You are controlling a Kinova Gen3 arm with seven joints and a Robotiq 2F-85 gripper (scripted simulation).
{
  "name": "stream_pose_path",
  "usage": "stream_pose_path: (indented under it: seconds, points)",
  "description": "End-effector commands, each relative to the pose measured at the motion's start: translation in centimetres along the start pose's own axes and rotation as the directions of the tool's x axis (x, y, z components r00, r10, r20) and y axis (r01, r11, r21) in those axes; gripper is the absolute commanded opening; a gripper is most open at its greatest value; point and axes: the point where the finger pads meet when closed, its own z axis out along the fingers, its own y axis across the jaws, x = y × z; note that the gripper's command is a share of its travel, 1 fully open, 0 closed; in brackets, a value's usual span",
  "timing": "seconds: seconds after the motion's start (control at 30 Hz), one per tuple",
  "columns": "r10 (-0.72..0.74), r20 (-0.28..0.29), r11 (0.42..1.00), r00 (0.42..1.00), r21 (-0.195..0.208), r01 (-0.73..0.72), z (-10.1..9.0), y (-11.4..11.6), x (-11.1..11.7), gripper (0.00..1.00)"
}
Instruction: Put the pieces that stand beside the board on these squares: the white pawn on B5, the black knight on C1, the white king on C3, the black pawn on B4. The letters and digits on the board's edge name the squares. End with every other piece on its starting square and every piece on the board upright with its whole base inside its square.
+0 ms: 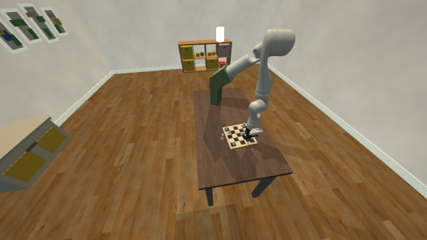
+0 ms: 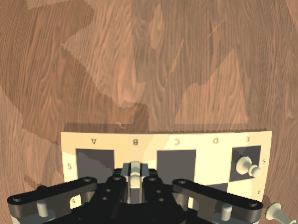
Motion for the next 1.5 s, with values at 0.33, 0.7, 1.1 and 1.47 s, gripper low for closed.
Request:
stream_pose_path:
  seconds: [0.33, 0.7, 1.1, 1.47]
  points:
    - [0.018, -0.003, 1.0, 1.0, -0.001, -0.018, 0.2, 0.2, 0.1, 0.13]
    - [0.018, -0.003, 1.0, 1.0, -0.001, -0.018, 0.2, 0.2, 0.1, 0.34]
    - [0.019, -0.002, 1.0, 1.0, -0.002, -0.019, 0.1, 0.2, 0.0, 0.34]
    - [0.018, 0.002, 1.0, 1.0, -0.001, -0.018, -3.3, 0.1, -0.3, 0.34]
